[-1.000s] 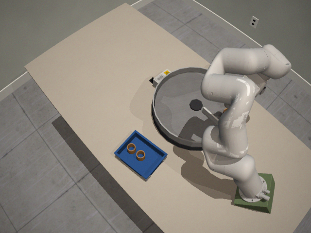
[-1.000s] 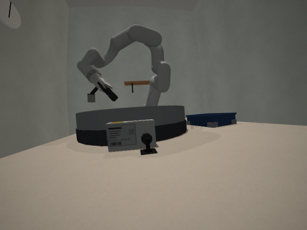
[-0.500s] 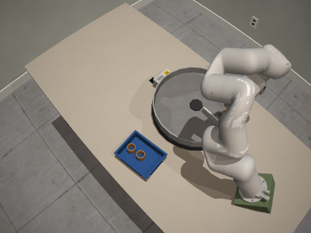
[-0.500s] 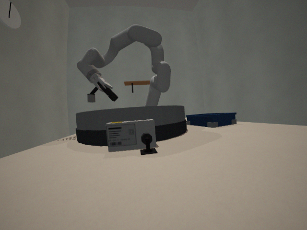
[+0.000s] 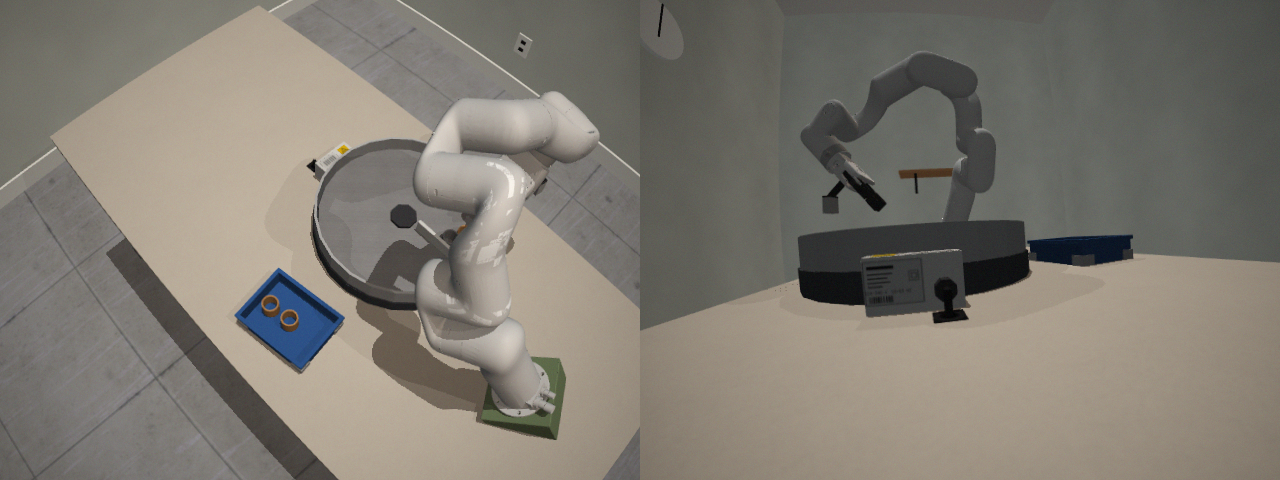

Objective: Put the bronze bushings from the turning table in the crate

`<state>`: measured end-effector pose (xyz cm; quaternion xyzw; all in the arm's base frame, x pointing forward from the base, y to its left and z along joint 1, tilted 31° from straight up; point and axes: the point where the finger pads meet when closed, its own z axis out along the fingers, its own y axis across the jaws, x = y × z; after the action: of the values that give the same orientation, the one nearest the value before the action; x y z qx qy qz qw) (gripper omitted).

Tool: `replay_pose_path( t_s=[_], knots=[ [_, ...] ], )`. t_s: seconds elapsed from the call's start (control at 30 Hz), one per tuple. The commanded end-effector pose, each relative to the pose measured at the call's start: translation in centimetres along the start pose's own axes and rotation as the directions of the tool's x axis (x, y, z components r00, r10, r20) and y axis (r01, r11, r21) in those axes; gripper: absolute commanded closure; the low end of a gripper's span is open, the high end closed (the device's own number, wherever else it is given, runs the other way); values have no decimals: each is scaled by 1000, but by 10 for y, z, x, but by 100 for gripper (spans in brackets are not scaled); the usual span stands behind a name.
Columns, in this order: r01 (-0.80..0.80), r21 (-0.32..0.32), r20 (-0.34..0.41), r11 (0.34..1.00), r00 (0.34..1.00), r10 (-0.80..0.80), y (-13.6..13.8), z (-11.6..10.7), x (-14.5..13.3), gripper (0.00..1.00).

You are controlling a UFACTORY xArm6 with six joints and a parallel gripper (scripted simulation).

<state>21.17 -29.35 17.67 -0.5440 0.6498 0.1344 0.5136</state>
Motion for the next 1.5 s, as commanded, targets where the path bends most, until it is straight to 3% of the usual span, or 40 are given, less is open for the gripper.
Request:
replay_pose_path(
  t_s=[0.0,0.8,0.9,1.17,1.47],
  knots=[
    [2,1,-3,1000,1000,-2,-1,-1,0,89],
    [-2,4,-3,1000,1000,2,-1,-1,0,89],
    [-43,38,-2,998,999,43,-2,5,0,89],
    [-258,217,28,942,966,258,-11,37,-2,89],
    [-294,247,37,923,955,295,-12,43,-3,89]
  ],
)
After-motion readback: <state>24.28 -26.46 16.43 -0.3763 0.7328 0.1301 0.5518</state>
